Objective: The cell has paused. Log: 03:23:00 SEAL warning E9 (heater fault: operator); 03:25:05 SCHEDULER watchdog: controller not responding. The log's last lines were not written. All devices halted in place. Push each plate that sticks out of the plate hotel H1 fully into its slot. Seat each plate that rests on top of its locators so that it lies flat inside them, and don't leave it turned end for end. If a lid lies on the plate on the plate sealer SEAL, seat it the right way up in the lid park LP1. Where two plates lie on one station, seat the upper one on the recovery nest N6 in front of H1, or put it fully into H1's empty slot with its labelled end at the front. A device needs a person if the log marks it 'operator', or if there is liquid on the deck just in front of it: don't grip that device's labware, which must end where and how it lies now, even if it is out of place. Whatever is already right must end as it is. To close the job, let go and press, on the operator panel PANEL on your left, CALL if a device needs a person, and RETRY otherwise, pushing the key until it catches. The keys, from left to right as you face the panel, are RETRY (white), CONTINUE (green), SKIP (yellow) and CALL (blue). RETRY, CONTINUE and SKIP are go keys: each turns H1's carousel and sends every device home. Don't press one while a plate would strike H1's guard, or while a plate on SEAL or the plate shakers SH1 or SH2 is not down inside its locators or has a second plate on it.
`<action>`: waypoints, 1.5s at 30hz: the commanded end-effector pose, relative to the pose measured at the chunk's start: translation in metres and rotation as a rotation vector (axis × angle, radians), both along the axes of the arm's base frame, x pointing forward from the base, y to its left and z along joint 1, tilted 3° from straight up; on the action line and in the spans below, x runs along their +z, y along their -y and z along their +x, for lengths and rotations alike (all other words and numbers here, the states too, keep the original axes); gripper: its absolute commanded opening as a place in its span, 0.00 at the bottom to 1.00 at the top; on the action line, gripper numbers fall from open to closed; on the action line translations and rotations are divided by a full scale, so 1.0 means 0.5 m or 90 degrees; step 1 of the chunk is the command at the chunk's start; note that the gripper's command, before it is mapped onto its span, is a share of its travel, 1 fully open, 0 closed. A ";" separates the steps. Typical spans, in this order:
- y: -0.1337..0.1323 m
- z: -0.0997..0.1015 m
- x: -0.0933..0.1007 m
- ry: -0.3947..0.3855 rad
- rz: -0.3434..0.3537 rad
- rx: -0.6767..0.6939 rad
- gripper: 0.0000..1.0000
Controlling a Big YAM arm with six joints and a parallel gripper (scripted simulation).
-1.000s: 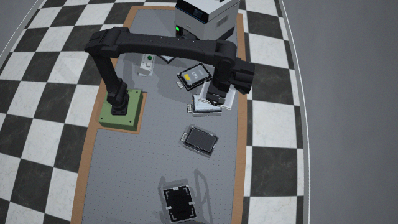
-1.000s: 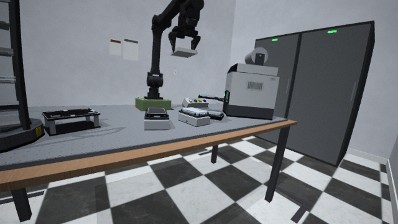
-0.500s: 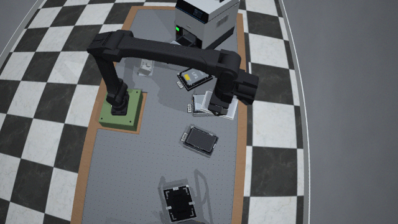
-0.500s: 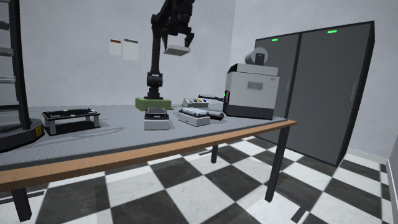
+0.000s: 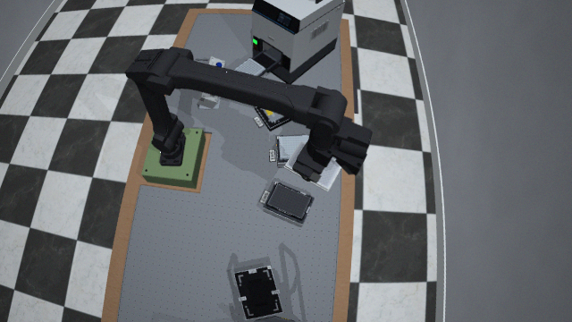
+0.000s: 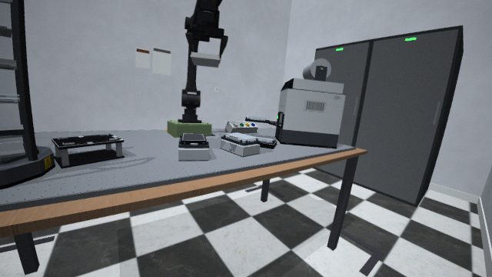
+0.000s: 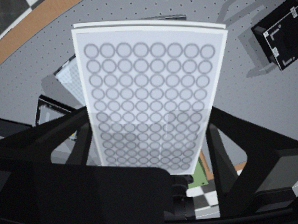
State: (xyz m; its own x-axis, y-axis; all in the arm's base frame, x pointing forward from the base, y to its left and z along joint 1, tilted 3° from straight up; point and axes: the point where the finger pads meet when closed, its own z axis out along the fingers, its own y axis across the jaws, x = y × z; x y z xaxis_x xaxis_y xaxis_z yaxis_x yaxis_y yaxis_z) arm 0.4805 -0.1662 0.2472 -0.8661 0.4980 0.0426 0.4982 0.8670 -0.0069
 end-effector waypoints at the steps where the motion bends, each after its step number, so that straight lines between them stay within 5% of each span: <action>1: 0.046 0.016 0.037 0.017 -0.013 -0.082 0.84; 45: 0.297 -0.044 0.035 0.014 -0.016 -0.068 0.84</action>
